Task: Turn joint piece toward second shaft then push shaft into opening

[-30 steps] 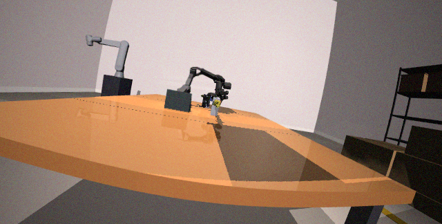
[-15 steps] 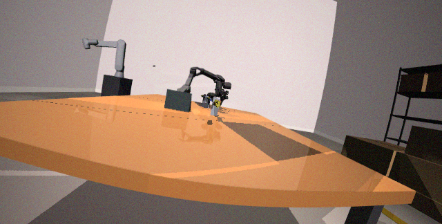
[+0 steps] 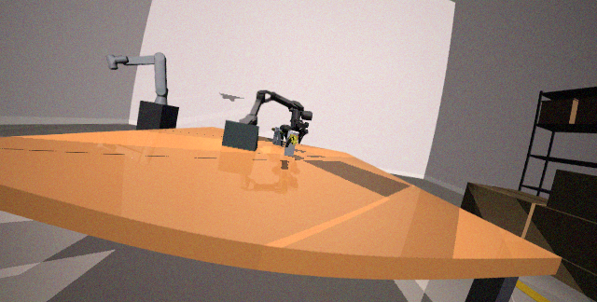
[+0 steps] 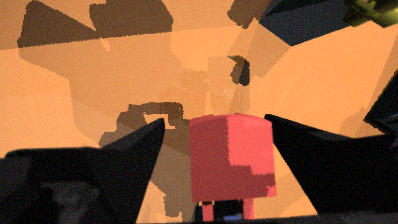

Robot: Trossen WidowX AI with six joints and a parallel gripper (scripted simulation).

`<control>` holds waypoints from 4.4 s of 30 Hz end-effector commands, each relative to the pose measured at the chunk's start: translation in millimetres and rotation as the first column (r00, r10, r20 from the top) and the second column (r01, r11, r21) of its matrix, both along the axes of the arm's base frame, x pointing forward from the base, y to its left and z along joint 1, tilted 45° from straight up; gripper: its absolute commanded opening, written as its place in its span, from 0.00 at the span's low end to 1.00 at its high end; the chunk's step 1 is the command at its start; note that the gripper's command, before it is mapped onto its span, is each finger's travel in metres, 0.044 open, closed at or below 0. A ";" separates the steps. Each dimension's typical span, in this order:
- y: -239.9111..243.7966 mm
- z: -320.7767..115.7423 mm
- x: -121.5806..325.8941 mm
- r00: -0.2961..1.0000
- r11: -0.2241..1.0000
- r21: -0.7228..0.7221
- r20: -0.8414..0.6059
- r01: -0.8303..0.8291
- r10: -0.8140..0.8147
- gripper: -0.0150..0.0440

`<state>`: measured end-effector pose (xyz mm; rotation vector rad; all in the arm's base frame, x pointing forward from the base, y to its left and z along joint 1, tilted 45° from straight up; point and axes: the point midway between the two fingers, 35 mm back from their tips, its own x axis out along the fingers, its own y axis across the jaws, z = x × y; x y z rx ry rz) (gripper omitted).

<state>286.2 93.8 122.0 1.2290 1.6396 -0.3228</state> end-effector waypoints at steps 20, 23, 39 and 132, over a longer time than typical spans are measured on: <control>-29.6 28.3 1.7 0.998 0.984 0.170 -0.036 -0.048 0.055 1.00; -53.3 52.1 6.5 0.997 0.988 0.148 0.059 -0.051 0.043 1.00; -114.8 98.6 8.6 0.967 0.994 0.072 0.246 -0.079 0.060 1.00; -2.0 -9.6 3.3 0.971 0.911 0.398 -0.155 -0.106 0.180 0.56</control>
